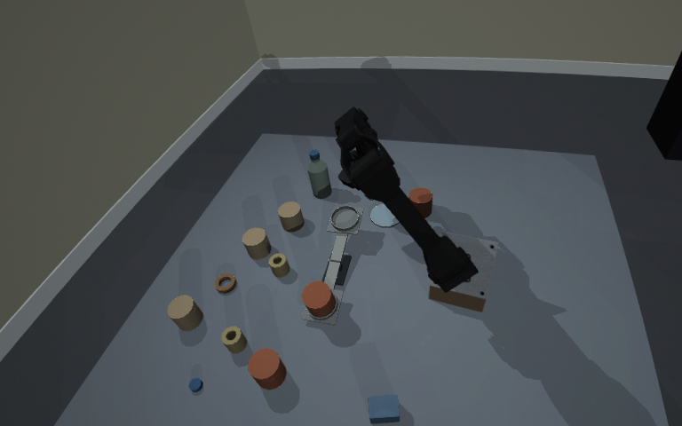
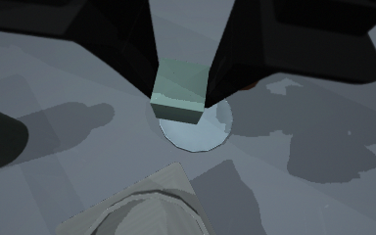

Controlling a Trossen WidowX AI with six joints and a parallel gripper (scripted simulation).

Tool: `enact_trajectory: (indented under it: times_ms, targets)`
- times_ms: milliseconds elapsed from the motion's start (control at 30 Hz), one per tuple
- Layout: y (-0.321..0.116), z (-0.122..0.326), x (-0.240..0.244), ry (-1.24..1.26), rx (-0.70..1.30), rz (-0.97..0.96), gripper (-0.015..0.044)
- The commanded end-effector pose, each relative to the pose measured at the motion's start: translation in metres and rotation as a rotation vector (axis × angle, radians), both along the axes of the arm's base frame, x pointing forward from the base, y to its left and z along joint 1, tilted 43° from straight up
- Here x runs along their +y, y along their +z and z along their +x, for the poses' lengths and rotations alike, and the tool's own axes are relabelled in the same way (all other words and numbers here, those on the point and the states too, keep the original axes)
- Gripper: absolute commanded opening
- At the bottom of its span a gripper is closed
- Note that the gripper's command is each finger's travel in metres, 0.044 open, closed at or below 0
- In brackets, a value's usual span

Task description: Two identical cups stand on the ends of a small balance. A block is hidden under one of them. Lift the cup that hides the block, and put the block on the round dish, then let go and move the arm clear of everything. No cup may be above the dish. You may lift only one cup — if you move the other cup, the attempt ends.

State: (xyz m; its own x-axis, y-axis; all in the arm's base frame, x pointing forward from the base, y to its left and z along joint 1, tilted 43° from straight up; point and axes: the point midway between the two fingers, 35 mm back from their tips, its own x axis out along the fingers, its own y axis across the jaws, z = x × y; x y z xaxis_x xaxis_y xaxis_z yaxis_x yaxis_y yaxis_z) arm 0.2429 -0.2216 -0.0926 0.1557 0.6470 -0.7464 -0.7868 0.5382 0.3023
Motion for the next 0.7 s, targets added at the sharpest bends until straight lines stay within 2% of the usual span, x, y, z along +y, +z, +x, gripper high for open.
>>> enact_trajectory:
  times_ms: [0,167,667]
  targets:
    - [-0.026,-0.017,0.005,0.003,0.006,0.007,0.0000]
    - [-0.045,-0.031,0.009,0.003,0.006,0.008,0.0000]
    - [-0.076,-0.024,0.037,0.003,0.005,0.009,0.0000]
